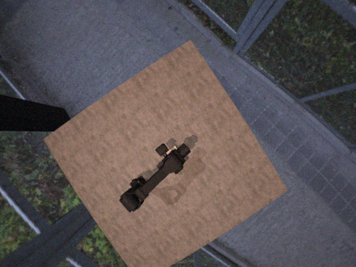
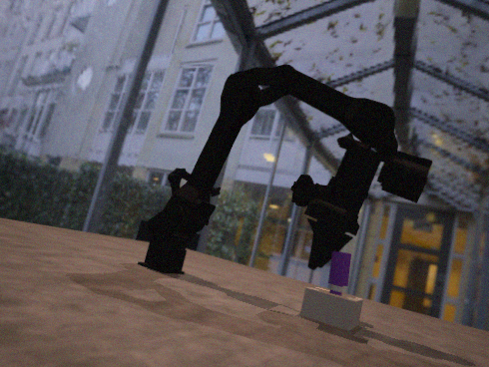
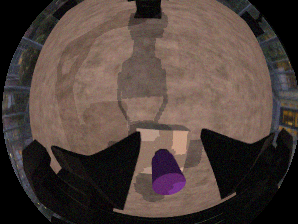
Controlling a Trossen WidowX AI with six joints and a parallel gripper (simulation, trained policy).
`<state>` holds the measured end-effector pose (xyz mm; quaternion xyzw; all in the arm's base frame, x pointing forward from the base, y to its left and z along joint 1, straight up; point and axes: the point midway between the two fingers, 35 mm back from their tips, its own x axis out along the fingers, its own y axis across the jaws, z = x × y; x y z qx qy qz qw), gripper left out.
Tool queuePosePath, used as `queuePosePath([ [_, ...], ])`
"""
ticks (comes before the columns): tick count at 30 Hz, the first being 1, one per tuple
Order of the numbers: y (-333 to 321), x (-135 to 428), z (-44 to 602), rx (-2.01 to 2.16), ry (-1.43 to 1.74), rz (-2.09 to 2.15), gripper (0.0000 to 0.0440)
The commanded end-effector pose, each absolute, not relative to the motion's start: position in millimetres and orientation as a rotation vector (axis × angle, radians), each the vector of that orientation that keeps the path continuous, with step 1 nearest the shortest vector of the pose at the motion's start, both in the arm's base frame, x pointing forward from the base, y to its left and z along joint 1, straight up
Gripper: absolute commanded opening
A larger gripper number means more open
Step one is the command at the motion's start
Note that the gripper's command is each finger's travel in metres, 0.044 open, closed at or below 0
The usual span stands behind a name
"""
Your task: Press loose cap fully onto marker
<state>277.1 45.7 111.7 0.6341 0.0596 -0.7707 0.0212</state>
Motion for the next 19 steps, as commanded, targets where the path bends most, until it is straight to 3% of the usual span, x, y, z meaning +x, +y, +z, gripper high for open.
queuePosePath([
  [1, 46.3, 272.5, 112.9, 1.971, 0.201, -2.388, 0.0388],
  [4, 46.9, 272.5, 116.0, 2.001, 0.208, -2.368, 0.044],
  [19, 45.9, 275.9, 157.3, 2.165, 0.219, -2.258, 0.043],
])
